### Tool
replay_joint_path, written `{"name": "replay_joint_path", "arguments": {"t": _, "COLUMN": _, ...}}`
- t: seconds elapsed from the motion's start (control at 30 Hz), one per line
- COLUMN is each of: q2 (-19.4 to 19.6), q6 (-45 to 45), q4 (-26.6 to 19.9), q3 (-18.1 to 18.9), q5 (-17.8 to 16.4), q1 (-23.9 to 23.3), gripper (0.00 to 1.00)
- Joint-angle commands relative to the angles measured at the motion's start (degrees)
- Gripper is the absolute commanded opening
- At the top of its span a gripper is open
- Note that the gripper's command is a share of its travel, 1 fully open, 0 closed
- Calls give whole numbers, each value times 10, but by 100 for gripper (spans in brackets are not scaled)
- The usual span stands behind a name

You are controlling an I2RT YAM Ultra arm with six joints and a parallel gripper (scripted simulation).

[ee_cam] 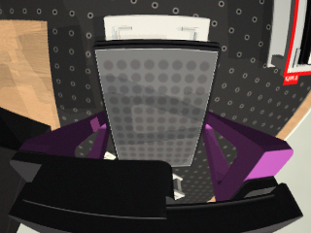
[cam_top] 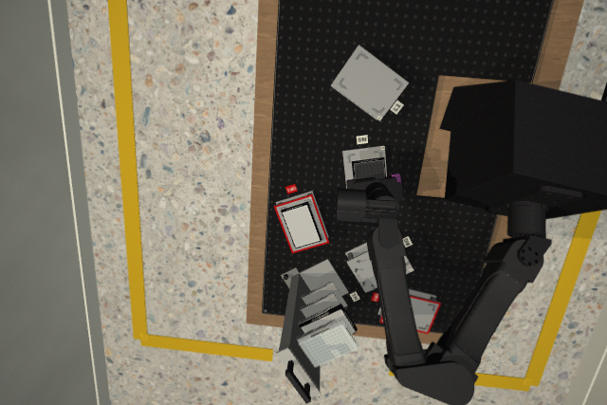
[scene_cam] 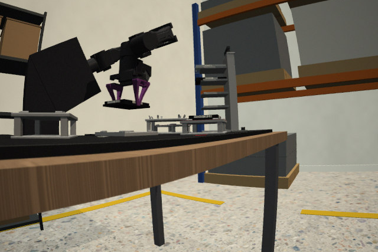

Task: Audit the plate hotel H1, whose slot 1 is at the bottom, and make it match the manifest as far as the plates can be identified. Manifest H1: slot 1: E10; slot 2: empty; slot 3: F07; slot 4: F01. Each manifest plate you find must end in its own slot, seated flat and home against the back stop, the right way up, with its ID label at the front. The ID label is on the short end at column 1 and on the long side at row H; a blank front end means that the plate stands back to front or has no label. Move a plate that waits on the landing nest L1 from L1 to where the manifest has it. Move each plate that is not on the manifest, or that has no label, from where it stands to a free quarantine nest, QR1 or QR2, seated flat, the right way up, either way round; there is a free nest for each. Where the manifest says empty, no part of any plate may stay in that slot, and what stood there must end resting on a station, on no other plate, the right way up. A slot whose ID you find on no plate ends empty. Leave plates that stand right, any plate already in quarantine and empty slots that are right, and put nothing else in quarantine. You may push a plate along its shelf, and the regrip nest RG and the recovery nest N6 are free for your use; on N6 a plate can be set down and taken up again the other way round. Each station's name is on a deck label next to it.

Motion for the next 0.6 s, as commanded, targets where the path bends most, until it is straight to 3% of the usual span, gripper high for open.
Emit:
{"name": "replay_joint_path", "arguments": {"t": 0.0, "q2": -9, "q6": -31, "q4": -47, "q3": 9, "q5": -8, "q1": -24, "gripper": 86}}
{"name": "replay_joint_path", "arguments": {"t": 0.4, "q2": -25, "q6": -138, "q4": -189, "q3": 44, "q5": -8, "q1": -79, "gripper": 86}}
{"name": "replay_joint_path", "arguments": {"t": 0.47, "q2": -25, "q6": -138, "q4": -189, "q3": 44, "q5": -8, "q1": -79, "gripper": 86}}
{"name": "replay_joint_path", "arguments": {"t": 0.57, "q2": -27, "q6": -164, "q4": -224, "q3": 53, "q5": -7, "q1": -93, "gripper": 86}}
